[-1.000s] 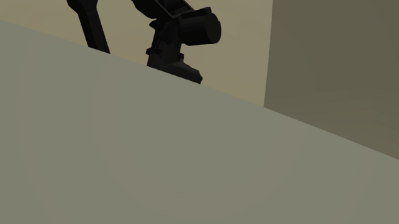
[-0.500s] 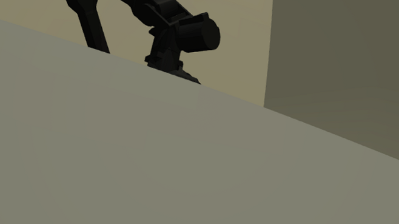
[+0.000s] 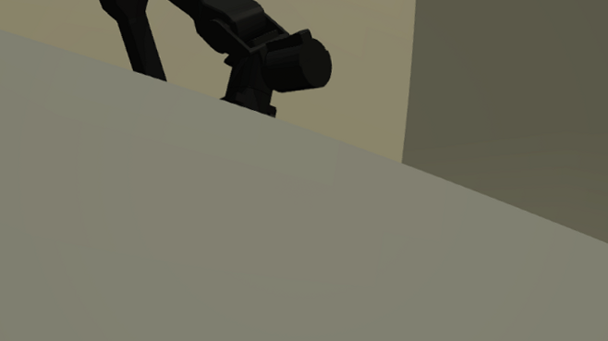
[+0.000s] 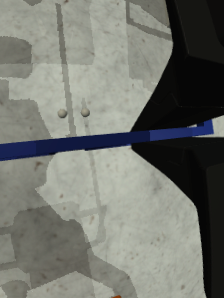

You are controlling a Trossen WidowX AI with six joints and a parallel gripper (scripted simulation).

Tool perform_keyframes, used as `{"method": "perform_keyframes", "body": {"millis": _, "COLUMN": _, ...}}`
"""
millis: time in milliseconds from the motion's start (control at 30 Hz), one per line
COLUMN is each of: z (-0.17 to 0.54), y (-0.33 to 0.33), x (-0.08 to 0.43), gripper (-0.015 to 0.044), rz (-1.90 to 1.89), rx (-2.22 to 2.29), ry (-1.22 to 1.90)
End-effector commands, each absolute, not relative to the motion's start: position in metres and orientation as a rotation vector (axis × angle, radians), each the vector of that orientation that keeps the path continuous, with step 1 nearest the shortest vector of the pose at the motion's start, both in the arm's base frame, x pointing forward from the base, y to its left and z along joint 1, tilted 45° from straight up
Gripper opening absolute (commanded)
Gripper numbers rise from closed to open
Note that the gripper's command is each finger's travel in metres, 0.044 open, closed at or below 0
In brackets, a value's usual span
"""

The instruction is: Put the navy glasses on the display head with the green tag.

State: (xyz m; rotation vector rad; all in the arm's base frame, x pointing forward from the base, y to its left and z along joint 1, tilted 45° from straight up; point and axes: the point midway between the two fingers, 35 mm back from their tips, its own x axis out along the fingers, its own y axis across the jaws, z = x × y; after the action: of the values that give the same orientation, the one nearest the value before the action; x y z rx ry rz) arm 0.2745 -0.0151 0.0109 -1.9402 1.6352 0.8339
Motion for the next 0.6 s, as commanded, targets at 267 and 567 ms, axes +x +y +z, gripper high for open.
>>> {"method": "perform_keyframes", "body": {"millis": 267, "z": -0.001, "y": -0.025, "x": 0.275, "gripper": 0.0, "rz": 0.833, "rx": -1.948, "ry": 1.64}}
{"method": "perform_keyframes", "body": {"millis": 567, "z": -0.004, "y": -0.028, "x": 0.277, "gripper": 0.0, "rz": 0.832, "rx": -1.948, "ry": 1.64}}
